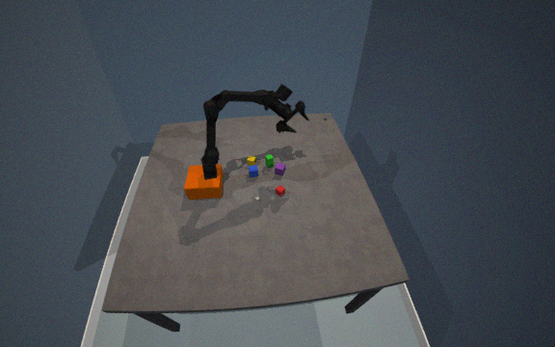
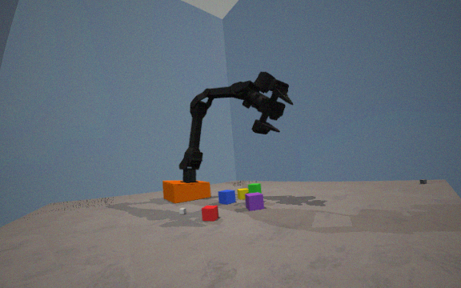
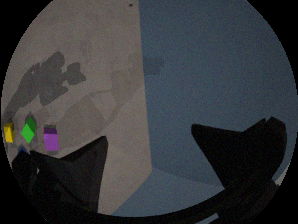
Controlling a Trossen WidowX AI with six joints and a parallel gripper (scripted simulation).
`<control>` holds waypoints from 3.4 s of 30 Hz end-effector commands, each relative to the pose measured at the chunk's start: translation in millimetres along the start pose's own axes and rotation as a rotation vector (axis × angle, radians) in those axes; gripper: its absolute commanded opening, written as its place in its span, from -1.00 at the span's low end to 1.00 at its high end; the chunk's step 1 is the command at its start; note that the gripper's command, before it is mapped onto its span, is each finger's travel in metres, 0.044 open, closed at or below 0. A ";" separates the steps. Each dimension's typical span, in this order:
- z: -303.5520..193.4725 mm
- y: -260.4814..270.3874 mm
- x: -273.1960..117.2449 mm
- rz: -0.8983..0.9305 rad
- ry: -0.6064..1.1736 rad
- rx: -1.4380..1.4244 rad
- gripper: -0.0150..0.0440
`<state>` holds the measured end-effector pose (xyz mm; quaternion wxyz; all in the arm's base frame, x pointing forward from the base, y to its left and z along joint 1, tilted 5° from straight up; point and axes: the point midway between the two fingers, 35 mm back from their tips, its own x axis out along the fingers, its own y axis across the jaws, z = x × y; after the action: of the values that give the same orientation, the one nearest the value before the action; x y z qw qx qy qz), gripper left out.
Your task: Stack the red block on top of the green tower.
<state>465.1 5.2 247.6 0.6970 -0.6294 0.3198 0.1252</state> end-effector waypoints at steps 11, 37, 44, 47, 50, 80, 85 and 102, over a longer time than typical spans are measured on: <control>-119.9 102.7 57.9 0.491 0.161 0.373 1.00; -197.8 225.4 77.5 0.850 0.288 0.790 1.00; -198.5 229.0 79.6 0.850 0.288 0.790 1.00; -198.2 232.2 82.6 0.850 0.288 0.790 1.00; -197.9 235.9 85.8 0.850 0.288 0.790 1.00; -195.6 260.7 105.6 0.850 0.288 0.790 1.00; -195.7 260.4 105.3 0.851 0.288 0.790 0.82; -195.8 259.5 104.5 0.850 0.288 0.790 -0.23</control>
<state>338.2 -160.8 -24.3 0.7148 -0.1531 0.6585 0.1791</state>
